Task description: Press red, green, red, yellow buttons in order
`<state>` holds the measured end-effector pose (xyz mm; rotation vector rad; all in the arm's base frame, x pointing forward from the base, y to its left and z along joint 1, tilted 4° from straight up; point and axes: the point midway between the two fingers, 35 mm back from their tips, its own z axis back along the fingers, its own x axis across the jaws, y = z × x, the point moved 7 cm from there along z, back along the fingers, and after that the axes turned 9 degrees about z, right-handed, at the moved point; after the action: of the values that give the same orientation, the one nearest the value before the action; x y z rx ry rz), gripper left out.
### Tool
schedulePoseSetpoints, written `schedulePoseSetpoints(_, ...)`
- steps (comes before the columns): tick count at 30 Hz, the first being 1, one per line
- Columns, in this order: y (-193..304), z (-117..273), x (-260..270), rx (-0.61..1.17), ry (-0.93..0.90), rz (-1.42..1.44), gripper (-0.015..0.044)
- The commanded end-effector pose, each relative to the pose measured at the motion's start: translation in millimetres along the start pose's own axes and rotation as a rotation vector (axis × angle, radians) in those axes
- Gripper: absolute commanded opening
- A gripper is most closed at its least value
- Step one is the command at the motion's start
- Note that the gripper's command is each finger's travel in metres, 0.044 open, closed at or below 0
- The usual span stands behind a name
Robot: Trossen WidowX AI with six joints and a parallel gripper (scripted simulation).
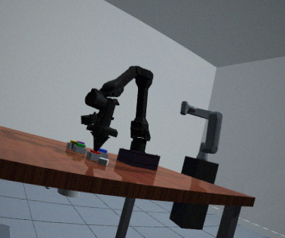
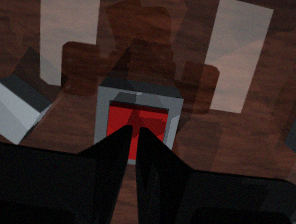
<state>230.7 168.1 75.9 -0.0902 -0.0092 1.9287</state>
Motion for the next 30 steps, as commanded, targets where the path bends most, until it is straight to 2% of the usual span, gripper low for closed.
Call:
schedulePoseSetpoints(1, 1, -1, 0, 0.005, -0.001, 0.005, 0.002)
schedulePoseSetpoints(11, 1, -1, 0, 0.005, -0.001, 0.005, 0.002)
schedulePoseSetpoints(15, 0, 30, 0, 0.005, -0.002, 0.004, 0.002)
schedulePoseSetpoints(19, 0, 35, 0, 0.005, -0.002, 0.005, 0.002)
schedulePoseSetpoints(24, -1, 92, 0, 0.005, -0.002, 0.004, 0.002)
schedulePoseSetpoints(28, -1, 95, -2, 0.005, -0.002, 0.004, 0.002)
schedulePoseSetpoints(30, -4, 95, -19, 0.005, -0.001, 0.005, 0.002)
